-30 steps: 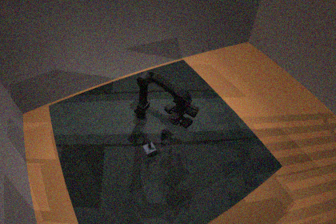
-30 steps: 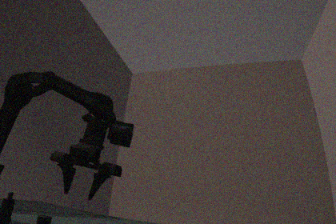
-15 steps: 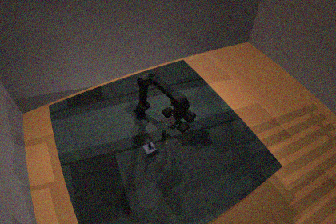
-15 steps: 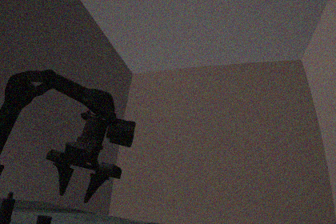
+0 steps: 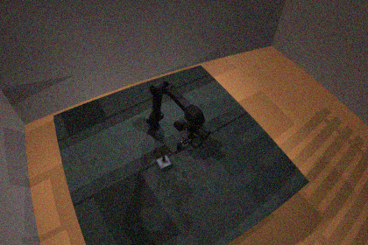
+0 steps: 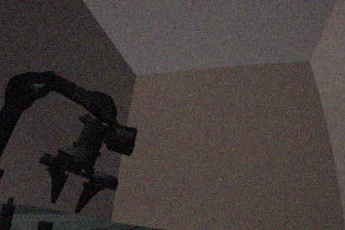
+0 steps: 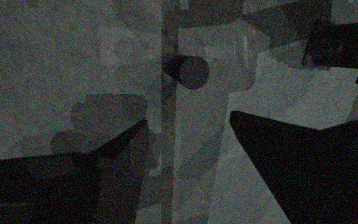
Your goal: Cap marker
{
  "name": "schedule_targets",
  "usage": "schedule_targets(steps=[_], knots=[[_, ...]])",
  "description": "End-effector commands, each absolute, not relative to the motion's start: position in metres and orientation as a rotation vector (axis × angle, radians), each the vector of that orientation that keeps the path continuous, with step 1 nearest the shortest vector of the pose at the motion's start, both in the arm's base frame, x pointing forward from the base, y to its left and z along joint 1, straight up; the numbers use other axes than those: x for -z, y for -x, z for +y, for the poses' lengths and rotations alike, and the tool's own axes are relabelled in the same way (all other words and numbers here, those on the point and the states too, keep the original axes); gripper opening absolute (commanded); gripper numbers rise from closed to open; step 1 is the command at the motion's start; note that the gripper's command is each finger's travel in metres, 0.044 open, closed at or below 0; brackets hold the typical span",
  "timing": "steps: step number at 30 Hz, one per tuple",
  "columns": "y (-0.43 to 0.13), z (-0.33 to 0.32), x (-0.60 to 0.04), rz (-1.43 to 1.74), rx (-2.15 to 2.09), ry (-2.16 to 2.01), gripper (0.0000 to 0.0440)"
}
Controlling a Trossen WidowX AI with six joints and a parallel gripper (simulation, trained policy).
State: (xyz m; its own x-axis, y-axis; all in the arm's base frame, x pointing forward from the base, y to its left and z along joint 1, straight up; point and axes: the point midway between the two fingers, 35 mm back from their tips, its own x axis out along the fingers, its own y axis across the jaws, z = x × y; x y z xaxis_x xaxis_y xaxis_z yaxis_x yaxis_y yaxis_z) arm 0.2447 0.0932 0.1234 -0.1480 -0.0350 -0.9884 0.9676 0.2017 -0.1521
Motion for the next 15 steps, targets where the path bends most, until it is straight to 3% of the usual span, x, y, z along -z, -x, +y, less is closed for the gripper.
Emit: schedule_targets(steps=[1, 15], knots=[[-0.242, 0.089, -0.119, 1.408, 1.184, -0.949, 0.0302], [-0.235, 0.076, -0.101, 1.453, 1.201, -0.925, 0.0282]])
